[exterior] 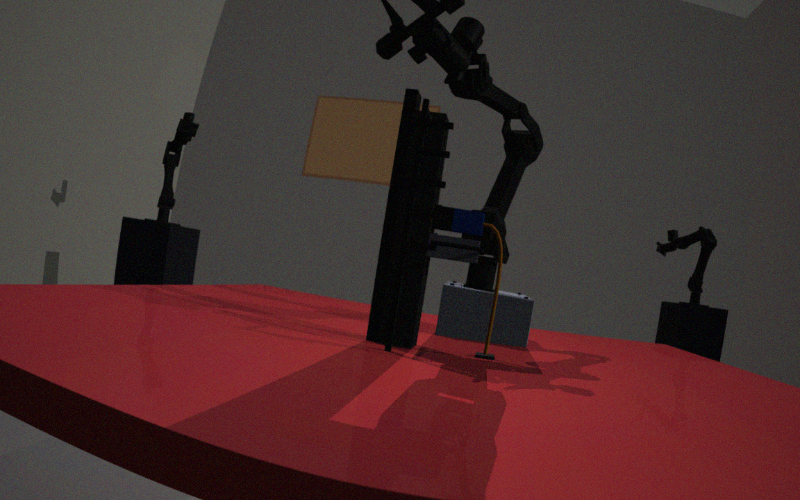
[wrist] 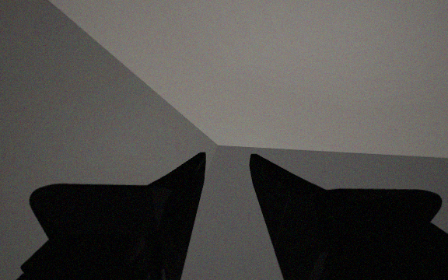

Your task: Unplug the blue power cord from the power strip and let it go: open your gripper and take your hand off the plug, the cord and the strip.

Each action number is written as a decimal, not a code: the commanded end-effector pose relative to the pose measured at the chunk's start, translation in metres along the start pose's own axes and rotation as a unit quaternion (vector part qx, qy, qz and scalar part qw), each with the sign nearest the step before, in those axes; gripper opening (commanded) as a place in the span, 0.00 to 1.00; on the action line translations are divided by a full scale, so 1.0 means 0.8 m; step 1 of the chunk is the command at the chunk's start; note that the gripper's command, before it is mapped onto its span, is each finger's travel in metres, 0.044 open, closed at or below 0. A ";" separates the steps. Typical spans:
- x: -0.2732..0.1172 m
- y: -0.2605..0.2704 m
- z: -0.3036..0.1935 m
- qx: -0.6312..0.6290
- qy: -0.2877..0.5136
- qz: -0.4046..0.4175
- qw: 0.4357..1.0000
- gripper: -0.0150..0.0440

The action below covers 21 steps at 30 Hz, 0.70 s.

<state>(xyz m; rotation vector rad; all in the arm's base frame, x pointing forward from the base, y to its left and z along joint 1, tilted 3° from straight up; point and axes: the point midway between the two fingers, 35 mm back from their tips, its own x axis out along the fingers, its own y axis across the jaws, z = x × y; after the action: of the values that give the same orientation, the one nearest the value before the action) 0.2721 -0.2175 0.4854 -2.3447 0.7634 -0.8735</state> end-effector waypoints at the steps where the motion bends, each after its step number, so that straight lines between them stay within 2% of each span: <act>1: -0.006 -0.023 0.061 0.077 -0.108 0.000 0.991 0.53; 4: -0.020 -0.040 0.107 0.130 -0.190 0.010 0.973 0.53; 8: -0.036 -0.055 0.146 0.173 -0.259 0.026 0.950 0.53; 15: -0.089 -0.091 0.236 0.261 -0.411 0.091 0.869 0.53; 18: -0.117 -0.093 0.270 0.274 -0.463 0.137 0.832 0.53; 21: -0.149 -0.064 0.307 0.247 -0.510 0.220 0.794 0.53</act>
<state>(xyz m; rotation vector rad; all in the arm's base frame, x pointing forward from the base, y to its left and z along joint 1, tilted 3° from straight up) 0.3868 -0.0506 0.3447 -1.7519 0.3682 0.2285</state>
